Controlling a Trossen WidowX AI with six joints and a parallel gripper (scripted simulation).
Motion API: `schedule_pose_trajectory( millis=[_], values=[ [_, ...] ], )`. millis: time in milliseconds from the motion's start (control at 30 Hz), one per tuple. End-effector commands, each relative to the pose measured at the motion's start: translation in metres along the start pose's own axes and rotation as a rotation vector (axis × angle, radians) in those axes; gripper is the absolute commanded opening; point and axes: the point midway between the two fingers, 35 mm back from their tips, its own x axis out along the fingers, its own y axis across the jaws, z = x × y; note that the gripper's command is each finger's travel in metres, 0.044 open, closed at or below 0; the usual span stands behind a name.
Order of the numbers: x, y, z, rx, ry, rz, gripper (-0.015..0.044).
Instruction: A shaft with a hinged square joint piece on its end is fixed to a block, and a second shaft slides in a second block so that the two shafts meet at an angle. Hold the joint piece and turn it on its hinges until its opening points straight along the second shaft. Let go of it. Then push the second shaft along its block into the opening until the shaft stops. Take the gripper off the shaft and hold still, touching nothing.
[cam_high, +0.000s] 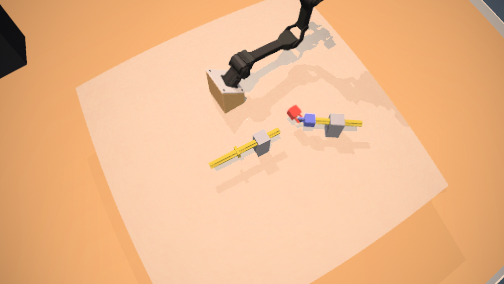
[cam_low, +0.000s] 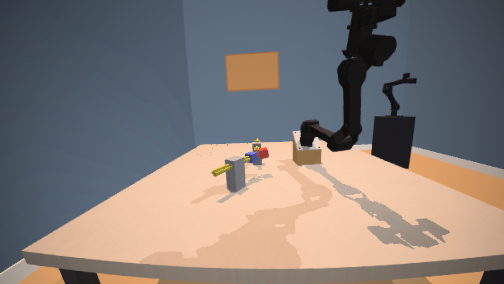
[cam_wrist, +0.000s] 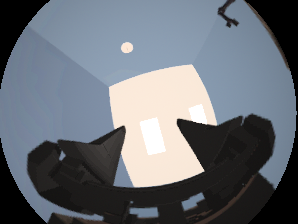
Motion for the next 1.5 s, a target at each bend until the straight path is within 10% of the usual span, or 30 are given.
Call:
schedule_pose_trajectory(
  millis=[0, 733, 1467],
  values=[
    [0.0, 0.0, 0.0, 0.0, 0.0, 0.0, 0.0426],
    [-0.027, 0.048, -0.169, 0.146, 0.554, 0.257, 0.044],
    [-0.141, 0.141, -0.28, 0.325, 1.095, 0.667, 0.044]
  ],
)
